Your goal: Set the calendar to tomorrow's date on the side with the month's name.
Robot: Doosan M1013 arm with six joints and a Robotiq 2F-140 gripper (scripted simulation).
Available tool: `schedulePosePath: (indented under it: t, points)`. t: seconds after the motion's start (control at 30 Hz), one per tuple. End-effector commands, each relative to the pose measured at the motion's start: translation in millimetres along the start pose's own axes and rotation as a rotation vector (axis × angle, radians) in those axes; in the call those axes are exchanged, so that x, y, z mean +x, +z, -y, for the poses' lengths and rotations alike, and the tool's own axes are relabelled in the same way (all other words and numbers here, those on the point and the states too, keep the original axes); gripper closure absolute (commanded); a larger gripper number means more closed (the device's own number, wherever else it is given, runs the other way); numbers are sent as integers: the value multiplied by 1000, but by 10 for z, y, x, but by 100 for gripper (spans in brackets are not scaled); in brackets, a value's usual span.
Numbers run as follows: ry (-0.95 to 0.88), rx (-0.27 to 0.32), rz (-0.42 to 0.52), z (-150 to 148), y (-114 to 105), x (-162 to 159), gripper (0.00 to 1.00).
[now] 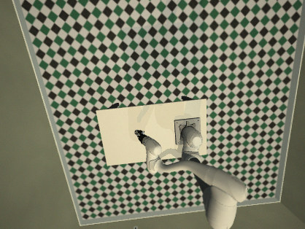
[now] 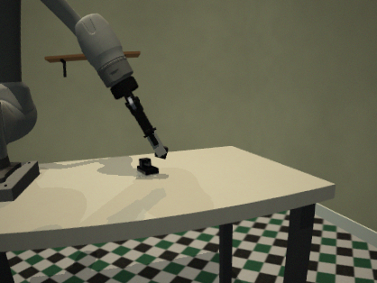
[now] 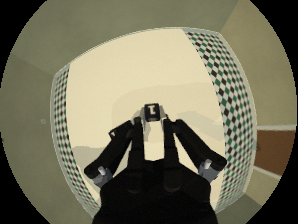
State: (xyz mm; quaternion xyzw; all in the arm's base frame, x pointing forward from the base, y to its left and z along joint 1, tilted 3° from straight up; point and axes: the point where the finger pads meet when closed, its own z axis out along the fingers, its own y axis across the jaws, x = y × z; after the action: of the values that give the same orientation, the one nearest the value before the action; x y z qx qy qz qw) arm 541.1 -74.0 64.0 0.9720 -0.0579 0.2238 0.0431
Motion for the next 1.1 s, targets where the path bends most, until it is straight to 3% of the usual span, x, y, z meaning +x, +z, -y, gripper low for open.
schedulePosePath:
  t: [0.0,0.07,0.2,0.4,0.77,0.97,1.07]
  points:
    - [1,-2,88,-2,11,12,83]
    - [1,-2,88,-2,11,12,83]
    - [0,1,190,9,-14,24,83]
    - [0,1,215,10,-10,61,83]
    - [0,1,453,10,-2,90,83]
    - [0,1,477,10,11,125,83]
    - [0,1,547,9,25,128,83]
